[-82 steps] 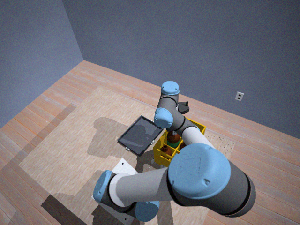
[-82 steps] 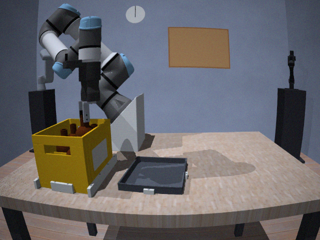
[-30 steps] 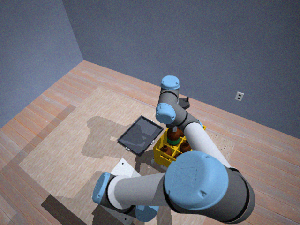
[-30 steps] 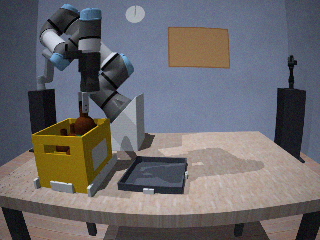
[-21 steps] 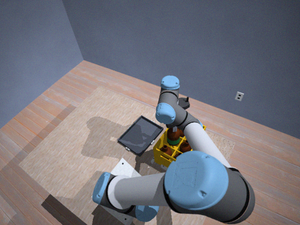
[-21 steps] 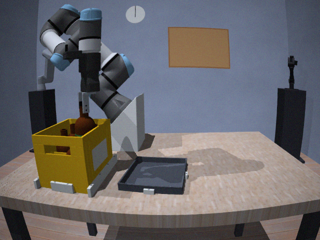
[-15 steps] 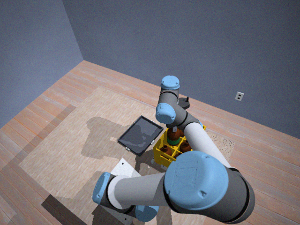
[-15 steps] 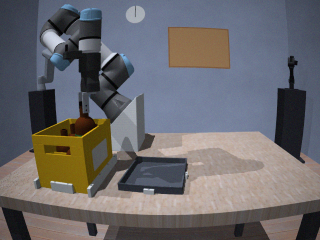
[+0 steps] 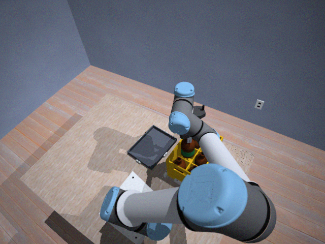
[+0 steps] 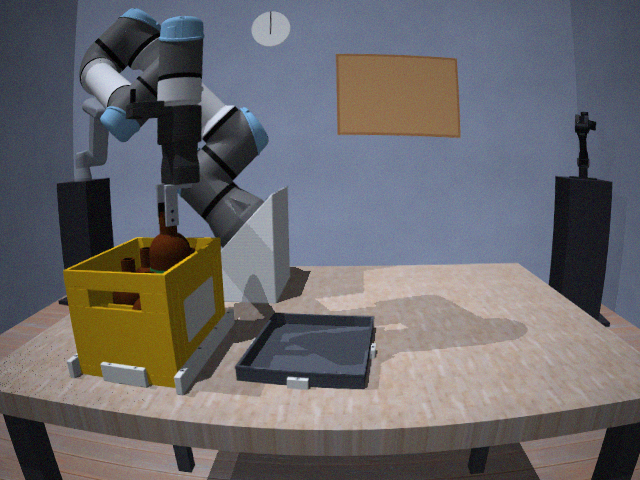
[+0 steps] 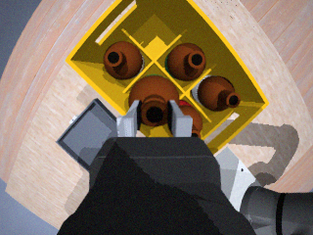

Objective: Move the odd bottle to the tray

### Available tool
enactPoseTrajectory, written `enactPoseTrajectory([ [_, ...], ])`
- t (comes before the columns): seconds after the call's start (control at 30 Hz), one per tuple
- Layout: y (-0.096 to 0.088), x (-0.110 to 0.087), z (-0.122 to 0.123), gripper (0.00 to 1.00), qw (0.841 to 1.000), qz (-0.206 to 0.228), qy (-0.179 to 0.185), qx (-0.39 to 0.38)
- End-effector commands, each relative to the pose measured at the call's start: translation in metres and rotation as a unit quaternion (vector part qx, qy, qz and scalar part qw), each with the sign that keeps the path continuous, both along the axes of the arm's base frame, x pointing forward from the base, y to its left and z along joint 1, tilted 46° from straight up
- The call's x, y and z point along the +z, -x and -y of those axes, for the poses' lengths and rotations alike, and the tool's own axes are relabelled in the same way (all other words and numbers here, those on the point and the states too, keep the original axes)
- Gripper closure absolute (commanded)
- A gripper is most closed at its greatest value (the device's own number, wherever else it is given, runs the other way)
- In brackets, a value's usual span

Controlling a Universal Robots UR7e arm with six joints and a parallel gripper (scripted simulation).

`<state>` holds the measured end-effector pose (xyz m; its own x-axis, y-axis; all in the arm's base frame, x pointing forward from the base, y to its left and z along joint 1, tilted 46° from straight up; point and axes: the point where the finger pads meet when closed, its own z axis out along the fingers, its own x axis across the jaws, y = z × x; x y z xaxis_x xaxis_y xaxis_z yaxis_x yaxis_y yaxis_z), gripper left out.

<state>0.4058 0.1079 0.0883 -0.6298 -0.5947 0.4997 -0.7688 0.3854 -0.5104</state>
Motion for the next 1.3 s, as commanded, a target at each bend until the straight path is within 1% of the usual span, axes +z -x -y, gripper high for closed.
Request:
enactPoseTrajectory([
  [0.0, 0.000, 0.001, -0.001, 1.00, 1.000, 0.001, 0.000, 0.000],
  [0.67, 0.001, 0.009, -0.009, 1.00, 1.000, 0.001, 0.000, 0.000],
  [1.27, 0.003, 0.022, -0.022, 1.00, 1.000, 0.001, 0.000, 0.000],
])
